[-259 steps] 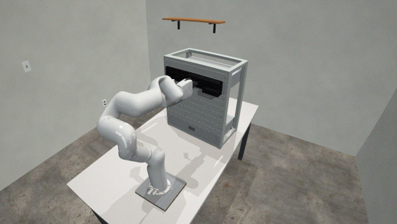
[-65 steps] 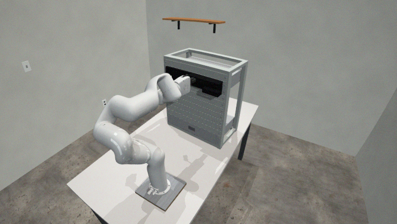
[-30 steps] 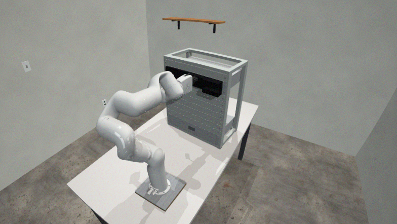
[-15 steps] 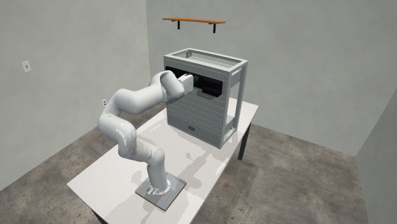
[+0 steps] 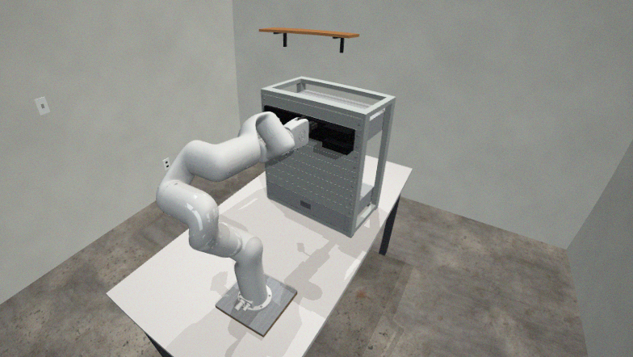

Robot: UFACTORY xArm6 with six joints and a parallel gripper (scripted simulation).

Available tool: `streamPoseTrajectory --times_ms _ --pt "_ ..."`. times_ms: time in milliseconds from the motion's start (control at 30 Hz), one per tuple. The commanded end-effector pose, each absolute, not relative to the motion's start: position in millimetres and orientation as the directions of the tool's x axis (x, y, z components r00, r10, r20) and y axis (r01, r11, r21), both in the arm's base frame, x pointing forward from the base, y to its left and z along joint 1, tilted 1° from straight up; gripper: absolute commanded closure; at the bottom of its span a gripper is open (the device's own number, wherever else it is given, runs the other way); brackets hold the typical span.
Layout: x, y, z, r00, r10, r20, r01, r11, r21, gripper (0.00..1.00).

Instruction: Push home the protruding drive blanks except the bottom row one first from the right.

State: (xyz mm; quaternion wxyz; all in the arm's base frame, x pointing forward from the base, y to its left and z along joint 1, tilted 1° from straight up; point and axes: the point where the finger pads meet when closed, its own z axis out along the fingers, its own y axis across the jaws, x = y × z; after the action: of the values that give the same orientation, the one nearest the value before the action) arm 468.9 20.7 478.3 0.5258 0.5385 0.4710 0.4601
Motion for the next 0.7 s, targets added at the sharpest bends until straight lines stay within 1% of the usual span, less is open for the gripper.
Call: streamPoseTrajectory --times_ms 0,667 --pt "470.3 20.3 480.4 0.133 0.991 0.001 0.020 -0.004 1.000 1.00" --pt "473.3 20.0 480.4 0.133 0.991 0.001 0.020 -0.004 1.000 1.00"
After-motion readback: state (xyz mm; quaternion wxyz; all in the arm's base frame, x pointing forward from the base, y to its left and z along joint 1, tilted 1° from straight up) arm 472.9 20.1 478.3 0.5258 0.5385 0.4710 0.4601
